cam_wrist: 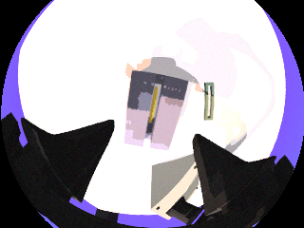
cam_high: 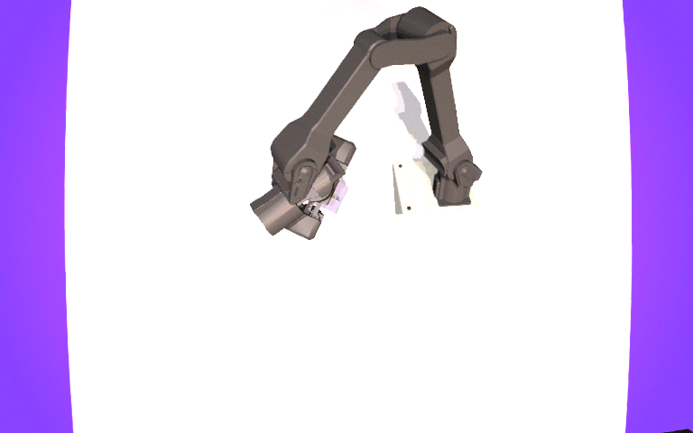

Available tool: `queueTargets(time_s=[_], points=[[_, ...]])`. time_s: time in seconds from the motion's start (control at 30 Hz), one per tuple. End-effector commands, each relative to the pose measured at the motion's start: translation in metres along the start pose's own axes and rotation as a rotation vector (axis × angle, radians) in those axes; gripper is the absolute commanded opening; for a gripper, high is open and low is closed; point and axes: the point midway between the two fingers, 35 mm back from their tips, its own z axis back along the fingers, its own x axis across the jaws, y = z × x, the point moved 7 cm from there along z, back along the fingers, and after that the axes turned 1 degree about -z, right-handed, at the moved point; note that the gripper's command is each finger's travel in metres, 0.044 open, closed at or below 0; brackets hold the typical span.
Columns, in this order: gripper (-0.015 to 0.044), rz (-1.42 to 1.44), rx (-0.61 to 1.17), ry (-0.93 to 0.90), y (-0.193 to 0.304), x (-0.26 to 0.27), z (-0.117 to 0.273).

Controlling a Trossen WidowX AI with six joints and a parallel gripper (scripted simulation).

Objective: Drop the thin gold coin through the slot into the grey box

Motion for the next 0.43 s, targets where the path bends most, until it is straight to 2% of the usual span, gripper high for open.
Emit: queueTargets(time_s=[0.0, 0.4], points=[[0.0440, -0.003, -0.003, -0.005, 0.0010, -0.0007, 0.0312], [0.0440, -0.001, -0.004, -0.003, 0.0019, -0.0019, 0.0403]])
